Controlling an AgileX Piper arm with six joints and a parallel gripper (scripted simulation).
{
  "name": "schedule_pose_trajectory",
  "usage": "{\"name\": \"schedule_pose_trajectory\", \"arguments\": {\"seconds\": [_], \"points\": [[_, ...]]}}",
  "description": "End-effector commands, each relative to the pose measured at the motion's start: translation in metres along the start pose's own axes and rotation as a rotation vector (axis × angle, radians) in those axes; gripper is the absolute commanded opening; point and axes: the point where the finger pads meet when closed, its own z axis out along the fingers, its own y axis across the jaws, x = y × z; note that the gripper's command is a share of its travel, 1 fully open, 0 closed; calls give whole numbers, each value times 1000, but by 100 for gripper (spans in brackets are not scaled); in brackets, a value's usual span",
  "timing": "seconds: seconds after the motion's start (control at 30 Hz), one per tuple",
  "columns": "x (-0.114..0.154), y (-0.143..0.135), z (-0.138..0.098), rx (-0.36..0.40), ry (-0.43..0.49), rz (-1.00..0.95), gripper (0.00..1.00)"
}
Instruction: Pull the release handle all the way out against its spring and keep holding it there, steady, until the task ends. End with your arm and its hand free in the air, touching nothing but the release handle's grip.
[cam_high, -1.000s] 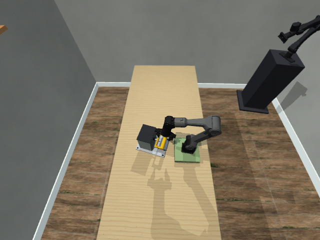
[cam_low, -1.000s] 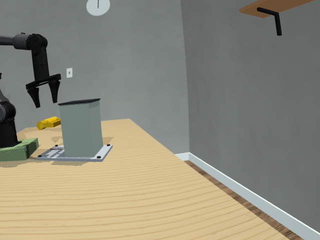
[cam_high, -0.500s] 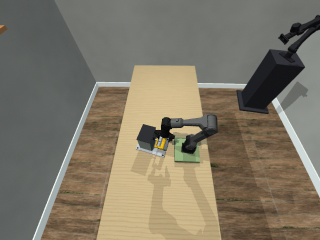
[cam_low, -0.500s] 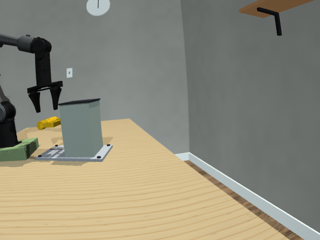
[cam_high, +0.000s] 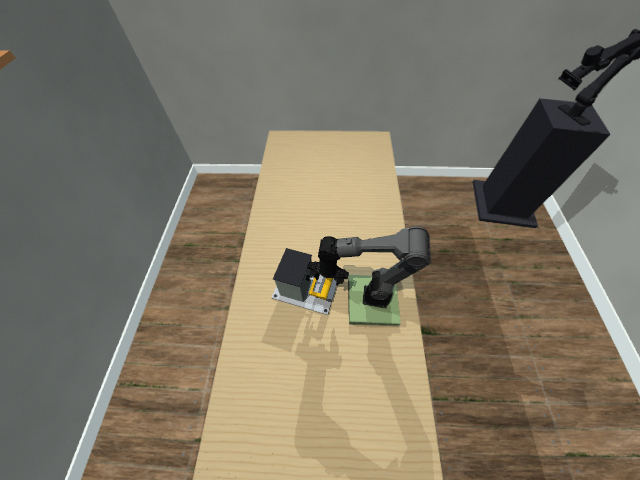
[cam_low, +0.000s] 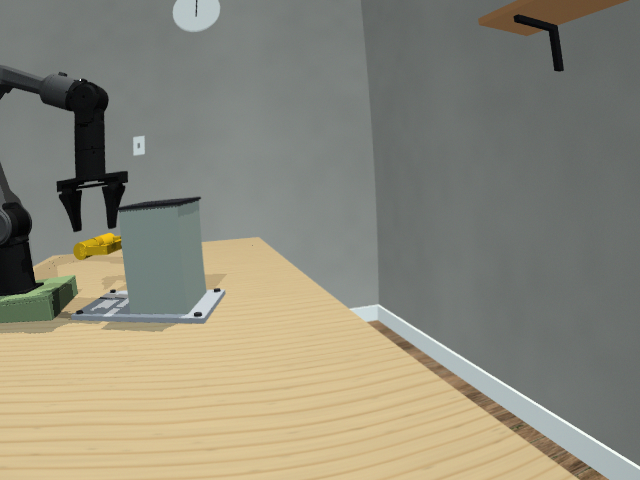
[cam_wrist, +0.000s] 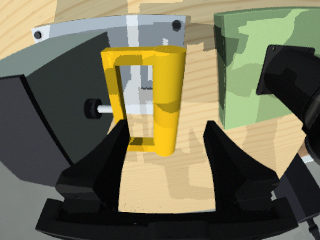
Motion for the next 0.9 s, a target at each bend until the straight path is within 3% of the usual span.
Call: {"name": "schedule_pose_trajectory", "arguments": {"seconds": [0.0,0.43,0.47,0.87], "points": [[0,0,1,4,-2,0,100],[0,0,3,10,-3,0,100],[0,0,3,10,-3,0,0],[0,0,3,10,-3,0,0]]}}
